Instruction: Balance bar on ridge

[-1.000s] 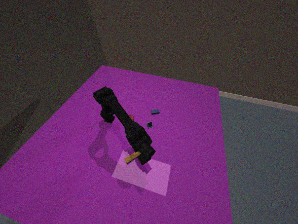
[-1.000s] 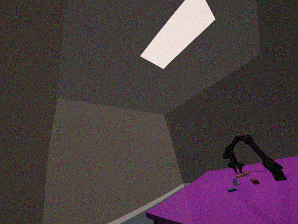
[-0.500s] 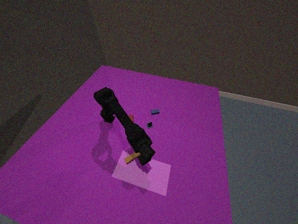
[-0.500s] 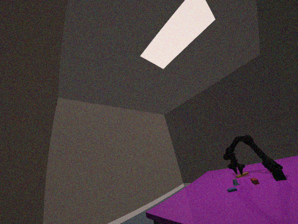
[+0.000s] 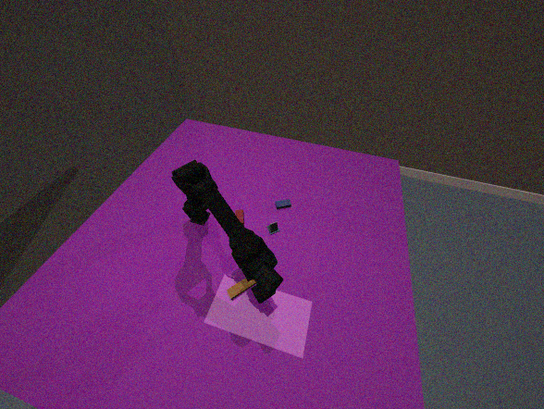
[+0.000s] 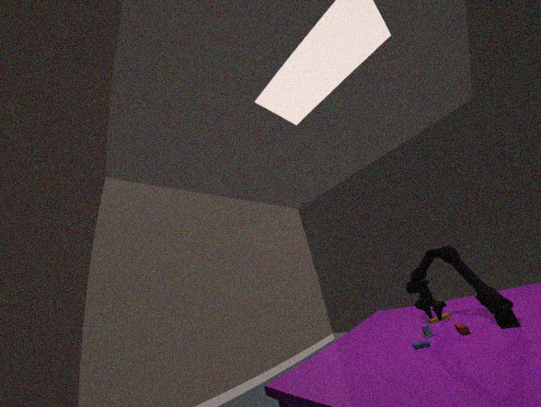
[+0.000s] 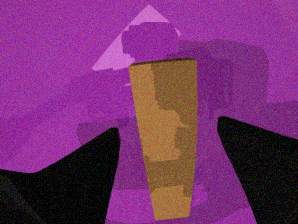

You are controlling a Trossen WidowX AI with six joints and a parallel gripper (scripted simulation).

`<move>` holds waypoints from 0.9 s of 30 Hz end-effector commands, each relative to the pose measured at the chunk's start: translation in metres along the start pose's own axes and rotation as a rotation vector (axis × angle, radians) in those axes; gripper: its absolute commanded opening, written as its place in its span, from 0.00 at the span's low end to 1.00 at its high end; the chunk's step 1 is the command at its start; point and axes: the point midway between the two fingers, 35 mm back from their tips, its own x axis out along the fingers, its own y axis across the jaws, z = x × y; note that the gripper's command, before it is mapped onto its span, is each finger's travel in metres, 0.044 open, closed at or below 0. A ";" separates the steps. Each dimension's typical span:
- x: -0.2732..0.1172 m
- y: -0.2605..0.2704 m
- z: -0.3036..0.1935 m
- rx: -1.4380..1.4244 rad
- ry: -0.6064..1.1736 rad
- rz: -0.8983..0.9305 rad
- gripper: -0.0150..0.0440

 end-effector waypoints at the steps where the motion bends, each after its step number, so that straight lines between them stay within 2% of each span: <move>1: 0.002 0.001 0.000 -0.006 -0.004 0.004 0.79; 7: 0.002 0.001 0.000 -0.006 -0.004 0.004 0.79; 14: 0.001 0.001 0.000 0.000 0.000 0.002 0.48; 21: 0.001 0.001 0.000 0.000 0.000 0.002 0.40; 24: -0.003 0.000 0.000 0.000 0.000 0.002 0.26; 27: -0.010 -0.001 0.000 -0.001 0.000 0.002 0.25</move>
